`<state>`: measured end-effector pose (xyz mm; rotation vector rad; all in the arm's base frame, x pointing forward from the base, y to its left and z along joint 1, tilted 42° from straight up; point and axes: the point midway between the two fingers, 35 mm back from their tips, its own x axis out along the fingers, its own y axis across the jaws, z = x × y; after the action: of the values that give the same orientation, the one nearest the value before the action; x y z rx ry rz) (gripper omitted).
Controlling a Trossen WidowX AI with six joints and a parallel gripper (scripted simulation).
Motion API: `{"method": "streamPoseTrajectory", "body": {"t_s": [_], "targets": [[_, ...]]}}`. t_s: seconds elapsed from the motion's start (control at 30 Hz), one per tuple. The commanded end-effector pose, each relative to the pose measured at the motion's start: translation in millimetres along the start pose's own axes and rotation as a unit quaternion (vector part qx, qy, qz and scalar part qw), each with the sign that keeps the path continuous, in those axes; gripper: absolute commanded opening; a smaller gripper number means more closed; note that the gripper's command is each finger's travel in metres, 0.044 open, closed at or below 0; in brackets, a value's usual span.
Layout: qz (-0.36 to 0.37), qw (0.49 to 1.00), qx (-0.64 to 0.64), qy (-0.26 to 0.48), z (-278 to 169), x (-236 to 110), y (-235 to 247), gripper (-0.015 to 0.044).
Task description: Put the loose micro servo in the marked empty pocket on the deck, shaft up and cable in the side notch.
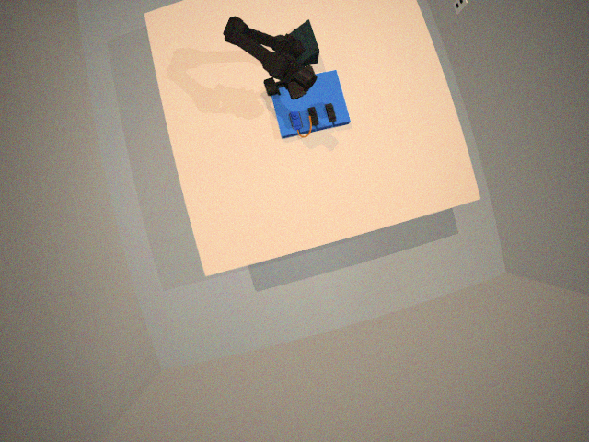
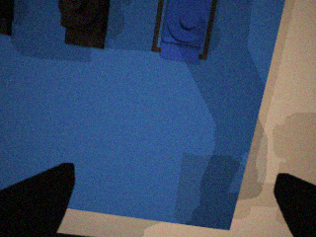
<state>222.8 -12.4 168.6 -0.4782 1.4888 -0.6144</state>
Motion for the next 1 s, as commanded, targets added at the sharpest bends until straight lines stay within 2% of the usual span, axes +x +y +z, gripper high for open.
{"method": "streamPoseTrajectory", "body": {"t_s": [0.0,0.2,0.97], "targets": [[0.012,1.000,0.002,-0.016,-2,-10,0,0.0440],[0.047,0.996,0.002,-0.074,2,-39,-1,0.0440],[0.049,0.996,0.002,-0.076,2,-40,-2,0.0440]]}}
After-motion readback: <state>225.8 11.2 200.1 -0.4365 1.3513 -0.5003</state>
